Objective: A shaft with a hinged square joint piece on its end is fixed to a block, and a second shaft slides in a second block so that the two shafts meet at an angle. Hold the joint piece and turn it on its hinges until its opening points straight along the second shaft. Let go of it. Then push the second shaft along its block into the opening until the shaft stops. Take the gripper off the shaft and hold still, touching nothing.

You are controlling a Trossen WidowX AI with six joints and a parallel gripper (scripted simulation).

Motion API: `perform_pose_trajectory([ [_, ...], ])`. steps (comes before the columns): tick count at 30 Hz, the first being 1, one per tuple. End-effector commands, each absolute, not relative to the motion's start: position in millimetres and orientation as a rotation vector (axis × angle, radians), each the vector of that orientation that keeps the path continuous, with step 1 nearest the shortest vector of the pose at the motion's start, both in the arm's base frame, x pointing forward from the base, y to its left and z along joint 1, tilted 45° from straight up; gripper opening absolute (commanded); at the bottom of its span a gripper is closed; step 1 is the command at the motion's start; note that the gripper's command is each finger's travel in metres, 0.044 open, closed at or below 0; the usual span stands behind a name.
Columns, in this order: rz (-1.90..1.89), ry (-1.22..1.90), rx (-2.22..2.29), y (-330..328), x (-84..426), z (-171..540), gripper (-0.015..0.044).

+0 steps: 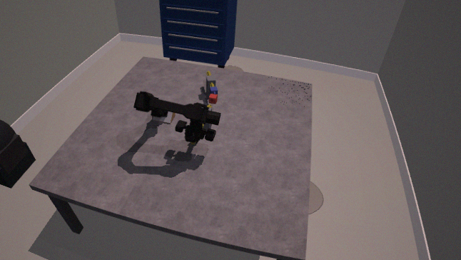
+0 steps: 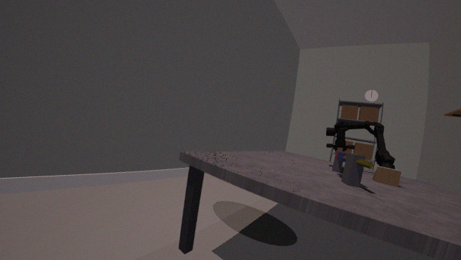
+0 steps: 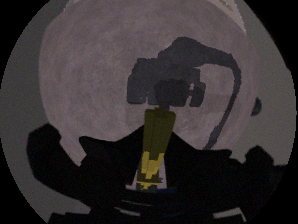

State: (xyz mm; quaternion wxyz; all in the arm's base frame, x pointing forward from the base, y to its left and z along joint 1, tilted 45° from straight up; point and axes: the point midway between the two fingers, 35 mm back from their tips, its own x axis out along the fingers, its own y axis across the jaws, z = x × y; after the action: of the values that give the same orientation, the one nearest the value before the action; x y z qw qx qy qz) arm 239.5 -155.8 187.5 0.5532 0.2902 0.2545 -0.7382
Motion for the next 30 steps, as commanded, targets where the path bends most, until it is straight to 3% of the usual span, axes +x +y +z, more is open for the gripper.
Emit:
perform_pose_trajectory([
  [1, -1.744, 0.601, 0.682, -156.2, 239.5, 187.6, 0.0067],
  [16, -1.644, 0.555, 0.701, -156.1, 240.1, 188.5, 0.0067],
  [24, -1.666, 0.563, 0.704, -156.2, 239.6, 188.0, 0.0],
  [30, -1.661, 0.562, 0.703, -154.5, 240.0, 186.1, 0.0],
])
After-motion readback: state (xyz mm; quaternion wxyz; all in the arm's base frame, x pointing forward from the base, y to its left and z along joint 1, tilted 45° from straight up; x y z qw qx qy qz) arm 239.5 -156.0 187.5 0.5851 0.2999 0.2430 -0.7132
